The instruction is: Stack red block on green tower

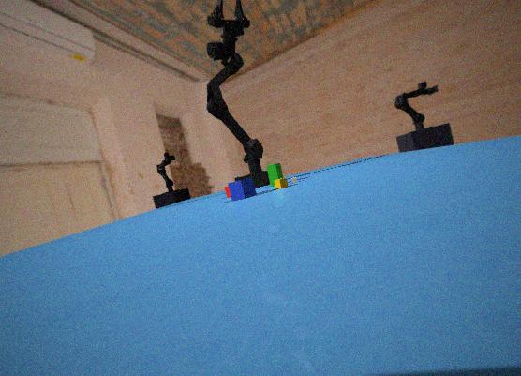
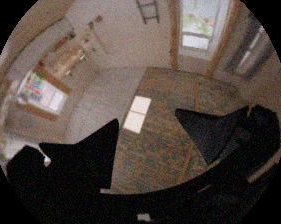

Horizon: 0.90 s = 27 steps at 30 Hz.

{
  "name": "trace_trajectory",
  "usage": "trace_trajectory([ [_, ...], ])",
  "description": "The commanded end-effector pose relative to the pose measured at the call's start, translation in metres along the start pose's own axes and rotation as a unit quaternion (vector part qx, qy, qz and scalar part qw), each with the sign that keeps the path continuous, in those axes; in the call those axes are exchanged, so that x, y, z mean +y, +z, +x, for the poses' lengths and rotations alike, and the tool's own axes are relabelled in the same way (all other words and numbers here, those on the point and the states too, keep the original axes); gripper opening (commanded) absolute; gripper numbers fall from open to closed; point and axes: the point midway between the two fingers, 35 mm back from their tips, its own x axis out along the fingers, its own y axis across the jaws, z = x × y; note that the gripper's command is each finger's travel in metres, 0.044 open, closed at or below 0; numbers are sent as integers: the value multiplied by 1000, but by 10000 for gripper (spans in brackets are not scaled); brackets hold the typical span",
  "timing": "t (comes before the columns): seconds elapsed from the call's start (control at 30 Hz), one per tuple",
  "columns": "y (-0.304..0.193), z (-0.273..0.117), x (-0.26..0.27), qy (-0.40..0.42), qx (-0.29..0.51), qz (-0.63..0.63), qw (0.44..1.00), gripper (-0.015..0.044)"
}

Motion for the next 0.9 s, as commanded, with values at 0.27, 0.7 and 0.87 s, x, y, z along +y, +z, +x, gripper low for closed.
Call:
trace_trajectory([
  [0.27,6,-4,-43,-11,42,-241,969,440],
  [0.7,59,8,-88,-12,53,-566,823,440],
  [0.87,96,17,-102,-30,46,-688,724,440],
])
